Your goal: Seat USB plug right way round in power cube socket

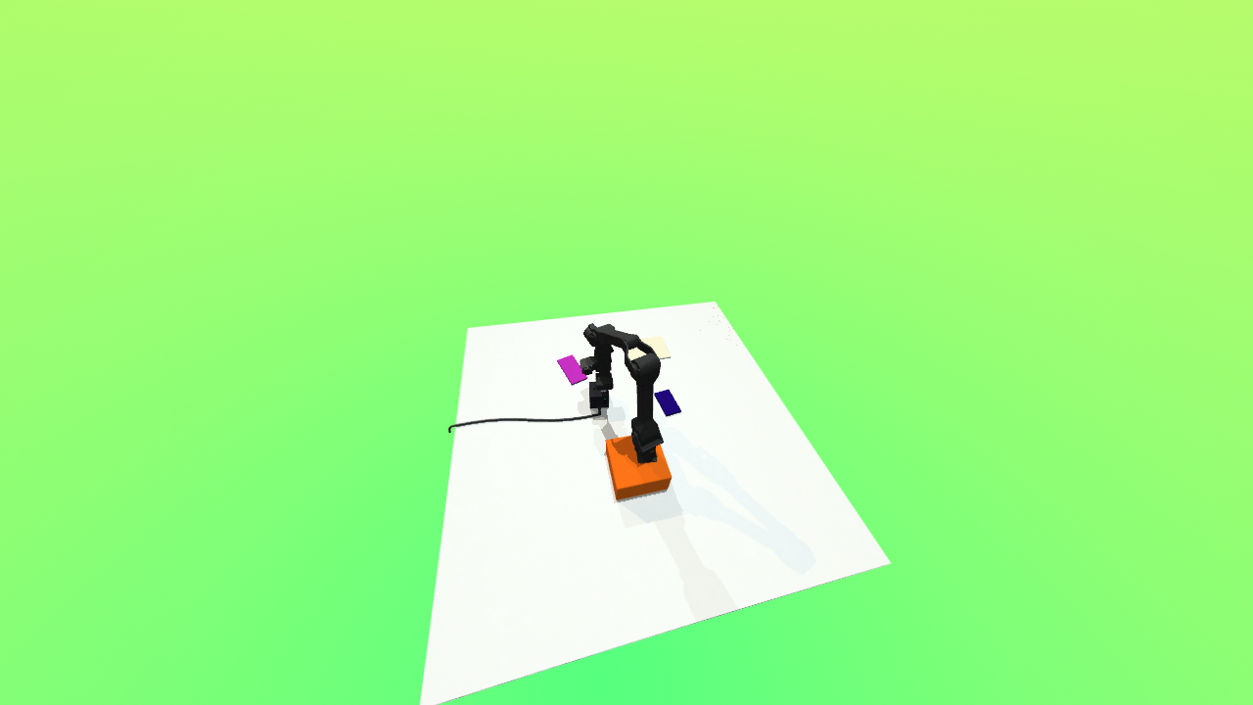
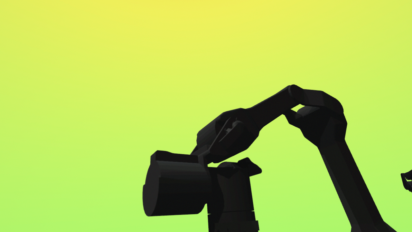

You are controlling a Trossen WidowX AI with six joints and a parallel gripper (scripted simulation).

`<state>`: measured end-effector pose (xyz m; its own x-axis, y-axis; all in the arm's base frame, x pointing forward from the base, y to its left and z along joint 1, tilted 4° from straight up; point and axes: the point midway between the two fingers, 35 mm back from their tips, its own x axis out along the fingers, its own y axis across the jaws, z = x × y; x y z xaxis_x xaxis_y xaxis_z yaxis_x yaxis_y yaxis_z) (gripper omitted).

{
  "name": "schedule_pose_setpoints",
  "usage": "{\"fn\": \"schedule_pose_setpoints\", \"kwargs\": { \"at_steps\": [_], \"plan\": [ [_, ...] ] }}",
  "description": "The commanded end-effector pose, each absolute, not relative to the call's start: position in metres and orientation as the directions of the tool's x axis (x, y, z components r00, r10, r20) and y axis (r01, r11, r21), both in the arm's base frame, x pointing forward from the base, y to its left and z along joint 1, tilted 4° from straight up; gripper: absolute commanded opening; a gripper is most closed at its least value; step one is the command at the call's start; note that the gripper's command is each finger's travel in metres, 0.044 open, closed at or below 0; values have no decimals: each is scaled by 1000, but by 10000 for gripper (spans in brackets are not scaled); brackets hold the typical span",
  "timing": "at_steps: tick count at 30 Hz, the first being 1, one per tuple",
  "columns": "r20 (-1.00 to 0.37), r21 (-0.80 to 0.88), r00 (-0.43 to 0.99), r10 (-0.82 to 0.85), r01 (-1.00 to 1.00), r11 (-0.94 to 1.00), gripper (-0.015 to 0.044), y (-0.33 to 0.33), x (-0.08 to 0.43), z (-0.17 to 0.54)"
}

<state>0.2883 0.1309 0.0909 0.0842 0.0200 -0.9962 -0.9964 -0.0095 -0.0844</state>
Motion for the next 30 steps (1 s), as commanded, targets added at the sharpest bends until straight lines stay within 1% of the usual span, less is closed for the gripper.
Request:
{"fn": "schedule_pose_setpoints", "kwargs": {
  "at_steps": [1,30],
  "plan": [
    [-996,-85,85,20,-996,-5,0,131,289,90],
    [-996,-85,85,20,-996,-5,0,131,289,87]
  ]
}}
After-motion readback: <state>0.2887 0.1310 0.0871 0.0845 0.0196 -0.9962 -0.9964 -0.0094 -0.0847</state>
